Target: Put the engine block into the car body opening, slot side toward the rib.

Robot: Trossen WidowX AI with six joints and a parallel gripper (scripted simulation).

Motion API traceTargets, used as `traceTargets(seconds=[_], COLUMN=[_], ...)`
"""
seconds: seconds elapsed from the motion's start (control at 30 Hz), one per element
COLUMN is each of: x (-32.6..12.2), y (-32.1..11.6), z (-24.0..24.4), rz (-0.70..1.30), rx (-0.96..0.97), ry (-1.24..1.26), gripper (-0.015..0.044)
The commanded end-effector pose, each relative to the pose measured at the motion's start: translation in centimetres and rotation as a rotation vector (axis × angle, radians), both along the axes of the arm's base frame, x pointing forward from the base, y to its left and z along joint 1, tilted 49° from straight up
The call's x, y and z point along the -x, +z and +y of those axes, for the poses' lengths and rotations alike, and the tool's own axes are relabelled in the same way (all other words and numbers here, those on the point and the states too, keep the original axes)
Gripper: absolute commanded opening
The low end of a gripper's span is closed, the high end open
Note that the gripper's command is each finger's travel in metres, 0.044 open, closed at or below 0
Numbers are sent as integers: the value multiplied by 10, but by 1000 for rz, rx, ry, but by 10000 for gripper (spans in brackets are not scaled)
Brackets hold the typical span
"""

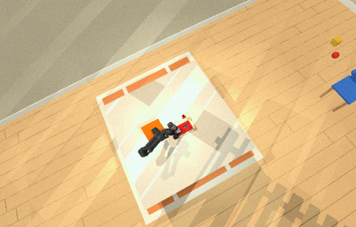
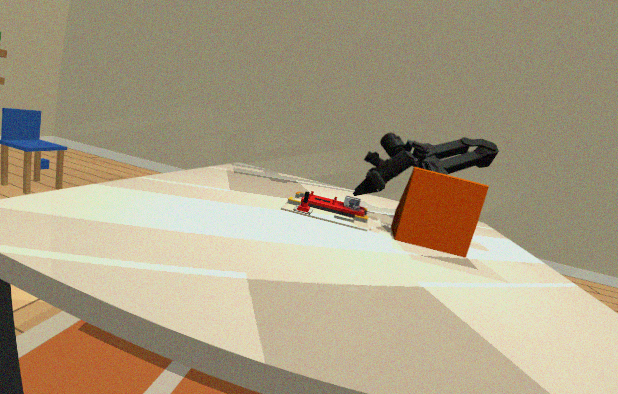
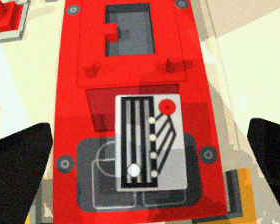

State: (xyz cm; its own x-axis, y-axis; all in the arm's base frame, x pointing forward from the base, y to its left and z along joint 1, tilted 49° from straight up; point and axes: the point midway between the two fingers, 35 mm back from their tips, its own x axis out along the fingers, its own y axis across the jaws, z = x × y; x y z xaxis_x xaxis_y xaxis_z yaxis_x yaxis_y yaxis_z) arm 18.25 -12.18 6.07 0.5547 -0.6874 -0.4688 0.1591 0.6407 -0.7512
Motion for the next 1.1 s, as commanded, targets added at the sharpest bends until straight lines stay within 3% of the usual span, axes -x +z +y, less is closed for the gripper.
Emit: traceTargets(seconds=[0.0,0.57,1.07], x=[0,-2,-11], y=[-1,-1,-1], z=[0,2,9], rz=[4,20,263], rx=[1,-38,-220], ry=[5,-9,-278], gripper=[440,440,440])
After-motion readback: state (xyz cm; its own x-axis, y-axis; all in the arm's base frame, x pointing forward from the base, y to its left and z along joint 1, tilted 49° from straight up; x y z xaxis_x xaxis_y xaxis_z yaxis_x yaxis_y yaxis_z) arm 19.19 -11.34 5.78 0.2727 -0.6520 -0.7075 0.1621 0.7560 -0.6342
